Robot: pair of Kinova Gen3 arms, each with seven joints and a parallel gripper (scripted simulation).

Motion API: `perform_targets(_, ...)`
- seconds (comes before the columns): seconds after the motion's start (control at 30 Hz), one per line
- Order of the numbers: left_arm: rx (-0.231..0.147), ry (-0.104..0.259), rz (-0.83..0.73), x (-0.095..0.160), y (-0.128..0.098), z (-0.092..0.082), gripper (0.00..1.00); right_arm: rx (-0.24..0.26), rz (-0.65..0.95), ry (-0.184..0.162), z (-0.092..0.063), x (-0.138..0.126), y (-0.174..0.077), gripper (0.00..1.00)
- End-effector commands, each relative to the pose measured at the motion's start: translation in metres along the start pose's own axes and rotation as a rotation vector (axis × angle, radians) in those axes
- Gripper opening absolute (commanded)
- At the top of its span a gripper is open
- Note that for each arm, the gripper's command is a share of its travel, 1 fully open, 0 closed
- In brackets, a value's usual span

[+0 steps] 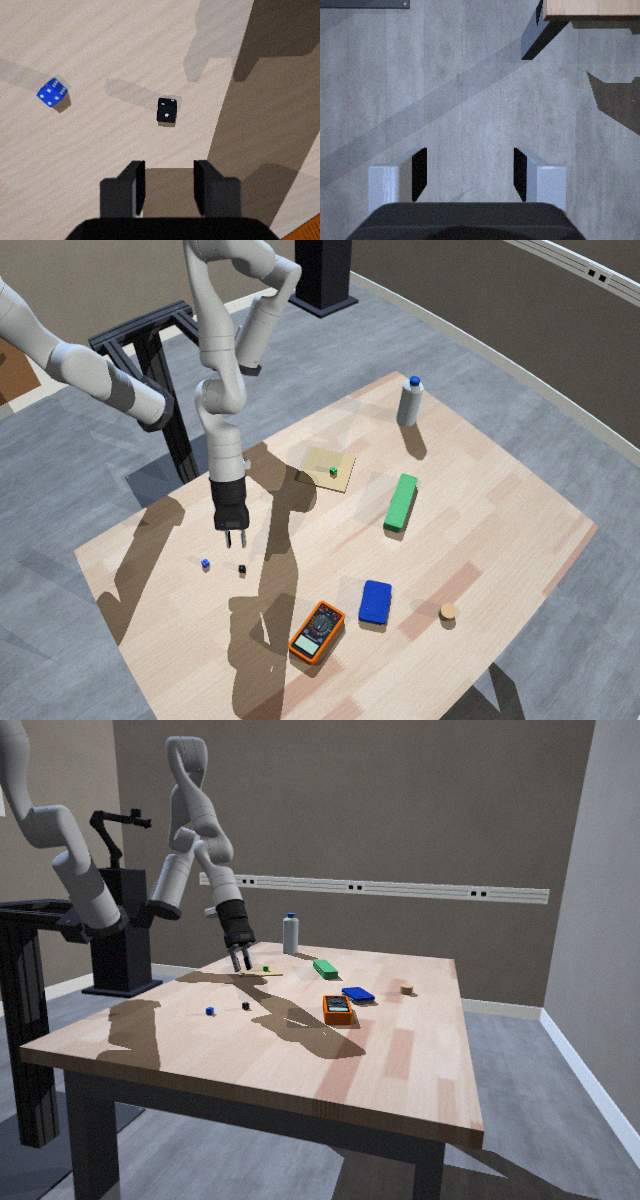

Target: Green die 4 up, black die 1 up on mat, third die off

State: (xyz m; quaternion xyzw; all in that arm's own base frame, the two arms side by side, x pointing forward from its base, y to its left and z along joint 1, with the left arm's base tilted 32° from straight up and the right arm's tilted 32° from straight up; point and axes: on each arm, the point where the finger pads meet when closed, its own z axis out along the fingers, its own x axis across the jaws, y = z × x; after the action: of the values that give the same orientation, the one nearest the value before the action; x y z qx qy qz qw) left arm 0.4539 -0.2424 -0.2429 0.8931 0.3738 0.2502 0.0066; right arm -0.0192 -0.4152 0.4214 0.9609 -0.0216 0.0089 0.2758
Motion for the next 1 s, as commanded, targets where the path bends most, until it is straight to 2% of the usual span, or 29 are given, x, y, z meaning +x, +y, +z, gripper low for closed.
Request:
perform_targets(0.0,0.053,-0.002,-0.001,-0.001,0.005,0.0,0.64,-0.002,0.0,0.0,-0.001,0.0,0.0,1.0)
perform_targets(0.33,0.204,-0.003,-0.002,-0.001,0.015,0.001,0.64,-0.002,0.0,0.0,-0.001,0.0,0.0,1.0)
perform_targets(0.4,0.204,-0.003,-0.002,-0.001,0.015,0.001,0.64,-0.002,0.0,0.0,-0.001,0.0,0.0,1.0)
perform_targets(0.9,0.402,-0.003,-0.001,-0.002,0.029,0.001,0.64,-0.002,0.0,0.0,-0.001,0.0,0.0,1.0)
perform_targets(0.97,0.402,-0.003,-0.001,-0.002,0.029,0.001,0.64,-0.002,0.0,0.0,-0.001,0.0,0.0,1.0)
